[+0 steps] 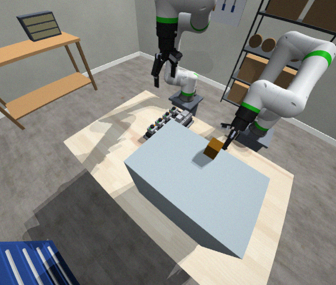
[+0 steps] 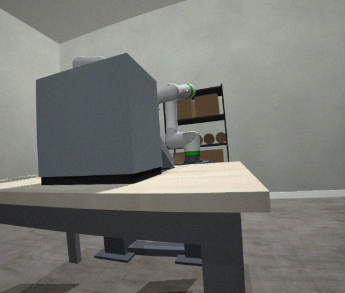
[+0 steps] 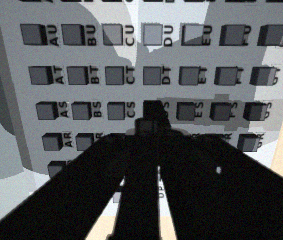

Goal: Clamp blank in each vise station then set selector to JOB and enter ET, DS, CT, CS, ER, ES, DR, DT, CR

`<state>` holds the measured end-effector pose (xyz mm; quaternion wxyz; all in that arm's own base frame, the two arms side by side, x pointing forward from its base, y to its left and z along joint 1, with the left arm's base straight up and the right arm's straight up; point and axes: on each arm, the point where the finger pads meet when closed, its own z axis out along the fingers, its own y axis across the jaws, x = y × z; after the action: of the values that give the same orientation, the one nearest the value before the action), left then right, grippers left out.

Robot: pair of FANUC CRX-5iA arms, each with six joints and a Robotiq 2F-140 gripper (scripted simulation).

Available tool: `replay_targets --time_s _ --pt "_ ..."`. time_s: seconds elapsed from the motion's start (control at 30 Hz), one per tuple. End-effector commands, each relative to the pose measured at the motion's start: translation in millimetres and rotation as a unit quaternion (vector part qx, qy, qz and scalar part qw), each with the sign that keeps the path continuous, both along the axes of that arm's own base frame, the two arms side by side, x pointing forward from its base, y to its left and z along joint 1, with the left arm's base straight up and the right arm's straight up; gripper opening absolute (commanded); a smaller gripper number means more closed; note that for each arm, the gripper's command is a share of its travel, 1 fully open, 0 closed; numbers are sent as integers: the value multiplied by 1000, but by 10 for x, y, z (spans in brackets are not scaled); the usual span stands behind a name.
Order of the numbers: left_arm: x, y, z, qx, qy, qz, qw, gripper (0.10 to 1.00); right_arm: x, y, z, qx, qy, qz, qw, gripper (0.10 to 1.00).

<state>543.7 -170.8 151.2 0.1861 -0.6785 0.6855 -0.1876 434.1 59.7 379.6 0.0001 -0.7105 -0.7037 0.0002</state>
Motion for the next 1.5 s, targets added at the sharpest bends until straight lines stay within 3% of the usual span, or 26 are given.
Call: replay_targets --time_s 0.0,0.27,1.47 --pt "-6 1 47 -1 -1 0 1000 99 1 -1 7 0 -1 0 1000 1000" --pt "284 331 217 -1 -1 0 1000 99 1 -1 7 0 -1 0 1000 1000" --pt "339 330 124 -1 -1 0 1000 99 1 -1 7 0 -1 0 1000 1000"
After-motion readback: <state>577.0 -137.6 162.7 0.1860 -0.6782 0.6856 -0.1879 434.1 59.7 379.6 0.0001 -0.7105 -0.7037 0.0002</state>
